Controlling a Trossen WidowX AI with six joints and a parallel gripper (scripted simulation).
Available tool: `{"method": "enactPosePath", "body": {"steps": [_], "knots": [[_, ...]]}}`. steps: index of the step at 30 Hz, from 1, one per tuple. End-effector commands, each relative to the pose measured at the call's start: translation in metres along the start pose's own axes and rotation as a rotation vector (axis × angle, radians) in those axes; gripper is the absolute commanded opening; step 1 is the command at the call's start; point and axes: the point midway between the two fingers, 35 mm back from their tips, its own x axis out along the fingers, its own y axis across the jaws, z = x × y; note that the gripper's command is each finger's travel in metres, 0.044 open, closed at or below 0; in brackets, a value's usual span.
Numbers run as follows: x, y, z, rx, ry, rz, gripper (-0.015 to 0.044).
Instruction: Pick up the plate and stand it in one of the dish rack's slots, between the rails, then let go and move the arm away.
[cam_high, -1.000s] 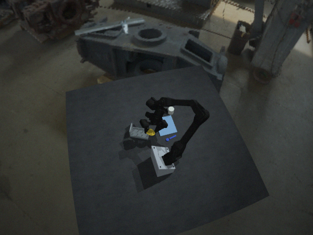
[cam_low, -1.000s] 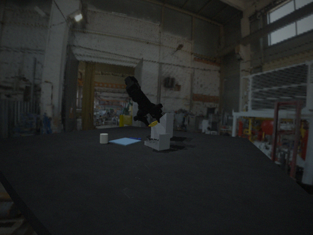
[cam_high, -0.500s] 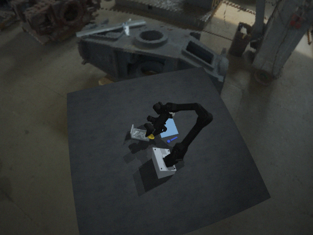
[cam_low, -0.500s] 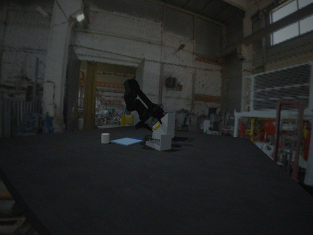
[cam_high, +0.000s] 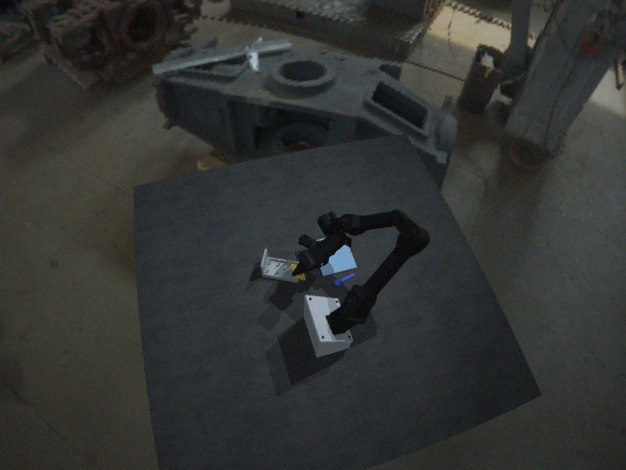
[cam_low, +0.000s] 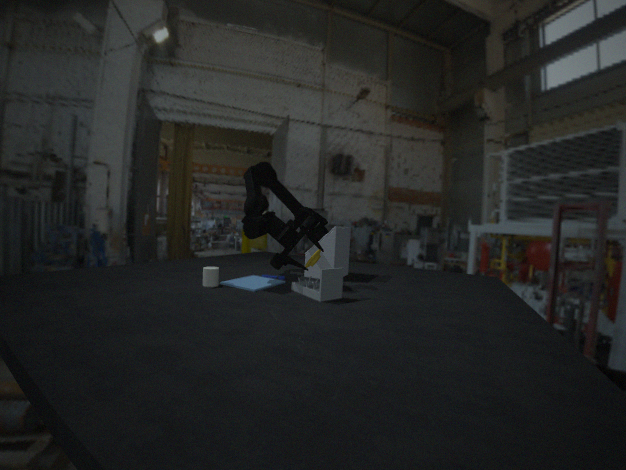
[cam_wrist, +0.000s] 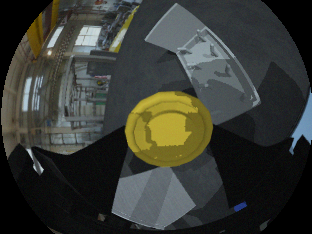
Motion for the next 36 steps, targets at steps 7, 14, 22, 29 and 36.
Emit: {"method": "enactPosePath", "body": {"steps": [7, 14, 22, 29, 36], "knots": [[0.003, -0.008, -0.002, -0.199, -0.152, 0.068, 0.0], [0.002, -0.014, -0.003, -0.341, -0.271, 0.077, 0.0], [0.0, -0.022, -0.005, -0.504, -0.412, 0.049, 0.0], [-0.004, -0.029, -0.007, -0.647, -0.534, -0.009, 0.0], [-0.009, -0.036, -0.011, -0.788, -0.647, -0.099, 0.0]]}}
